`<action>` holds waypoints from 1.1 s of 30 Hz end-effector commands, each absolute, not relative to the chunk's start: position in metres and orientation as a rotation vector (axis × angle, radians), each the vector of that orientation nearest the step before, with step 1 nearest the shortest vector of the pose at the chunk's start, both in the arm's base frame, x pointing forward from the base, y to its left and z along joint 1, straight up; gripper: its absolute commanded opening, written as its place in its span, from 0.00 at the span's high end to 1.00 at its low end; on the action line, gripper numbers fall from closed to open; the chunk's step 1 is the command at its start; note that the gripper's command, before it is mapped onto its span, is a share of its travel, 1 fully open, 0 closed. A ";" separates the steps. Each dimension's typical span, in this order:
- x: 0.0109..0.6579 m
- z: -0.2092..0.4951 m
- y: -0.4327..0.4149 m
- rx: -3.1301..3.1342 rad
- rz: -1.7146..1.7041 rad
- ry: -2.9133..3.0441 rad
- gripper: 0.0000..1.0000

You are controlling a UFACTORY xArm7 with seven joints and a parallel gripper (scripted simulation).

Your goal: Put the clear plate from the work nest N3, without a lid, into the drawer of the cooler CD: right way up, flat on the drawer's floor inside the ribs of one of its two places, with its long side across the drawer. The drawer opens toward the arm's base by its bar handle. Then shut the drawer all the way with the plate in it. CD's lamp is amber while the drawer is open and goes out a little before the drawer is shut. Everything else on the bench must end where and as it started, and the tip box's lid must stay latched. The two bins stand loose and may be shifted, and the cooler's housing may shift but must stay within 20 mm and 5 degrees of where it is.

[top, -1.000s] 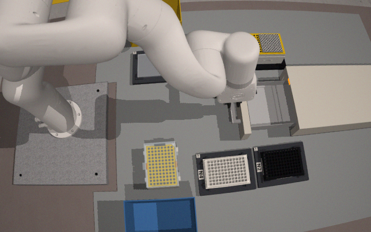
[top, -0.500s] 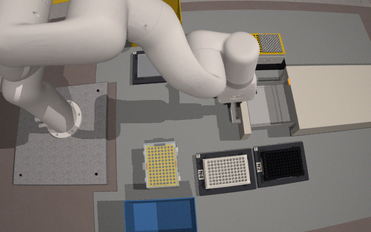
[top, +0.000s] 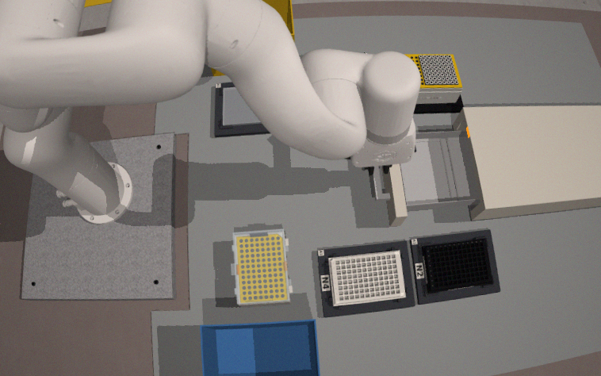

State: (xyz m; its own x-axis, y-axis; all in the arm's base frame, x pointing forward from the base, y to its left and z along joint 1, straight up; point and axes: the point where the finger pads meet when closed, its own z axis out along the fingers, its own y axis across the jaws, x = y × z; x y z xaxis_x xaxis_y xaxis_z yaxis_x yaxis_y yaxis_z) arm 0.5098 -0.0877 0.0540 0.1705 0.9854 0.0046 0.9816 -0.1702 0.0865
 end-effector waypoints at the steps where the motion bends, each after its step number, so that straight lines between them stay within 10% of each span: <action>1: 0.482 0.025 -0.083 2.403 0.012 2.023 0.79; 33: 0.482 0.030 -0.083 2.403 0.012 2.023 0.79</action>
State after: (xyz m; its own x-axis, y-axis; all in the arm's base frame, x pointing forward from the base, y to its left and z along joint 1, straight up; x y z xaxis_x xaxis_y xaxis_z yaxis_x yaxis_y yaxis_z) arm 0.5091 -0.0876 0.0541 0.1705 0.9853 0.0047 0.9818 -0.1703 0.0843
